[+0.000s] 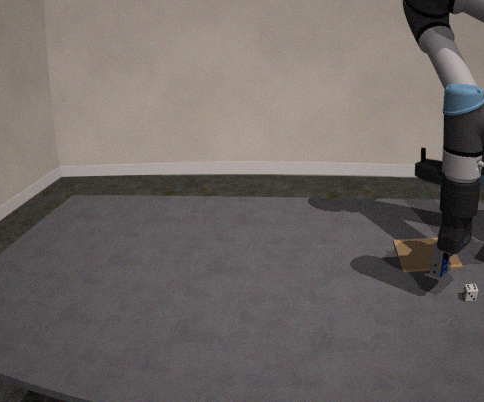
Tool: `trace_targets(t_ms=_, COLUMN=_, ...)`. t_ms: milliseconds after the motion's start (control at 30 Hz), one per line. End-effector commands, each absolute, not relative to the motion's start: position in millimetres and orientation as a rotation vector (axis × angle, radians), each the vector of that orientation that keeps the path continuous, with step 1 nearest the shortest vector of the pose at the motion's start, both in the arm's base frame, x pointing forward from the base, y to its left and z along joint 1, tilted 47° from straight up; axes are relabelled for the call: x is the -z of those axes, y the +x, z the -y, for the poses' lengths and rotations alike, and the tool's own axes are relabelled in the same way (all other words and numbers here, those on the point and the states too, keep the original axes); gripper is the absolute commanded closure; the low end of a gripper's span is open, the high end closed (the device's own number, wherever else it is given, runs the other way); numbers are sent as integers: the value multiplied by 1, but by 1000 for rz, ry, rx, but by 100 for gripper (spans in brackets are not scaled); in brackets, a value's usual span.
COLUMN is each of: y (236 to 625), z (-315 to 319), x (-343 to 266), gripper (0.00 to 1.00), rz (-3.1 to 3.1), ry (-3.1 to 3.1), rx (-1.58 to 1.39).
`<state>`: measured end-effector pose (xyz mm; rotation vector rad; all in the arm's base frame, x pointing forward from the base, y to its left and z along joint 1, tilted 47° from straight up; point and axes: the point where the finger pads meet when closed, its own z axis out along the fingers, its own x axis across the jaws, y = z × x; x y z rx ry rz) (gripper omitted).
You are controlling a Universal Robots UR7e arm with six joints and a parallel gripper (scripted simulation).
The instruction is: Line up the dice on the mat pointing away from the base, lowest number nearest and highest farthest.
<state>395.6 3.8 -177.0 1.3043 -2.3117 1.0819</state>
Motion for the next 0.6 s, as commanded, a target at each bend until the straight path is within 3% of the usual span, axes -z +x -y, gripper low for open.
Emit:
trace_targets(t_ms=0, y=391, z=-18, x=164, gripper=51, rz=2311, ry=1302, rx=-1079)
trace_targets(t_ms=567, y=389, z=-49, x=135, gripper=51, rz=2315, ry=1301, rx=-1081)
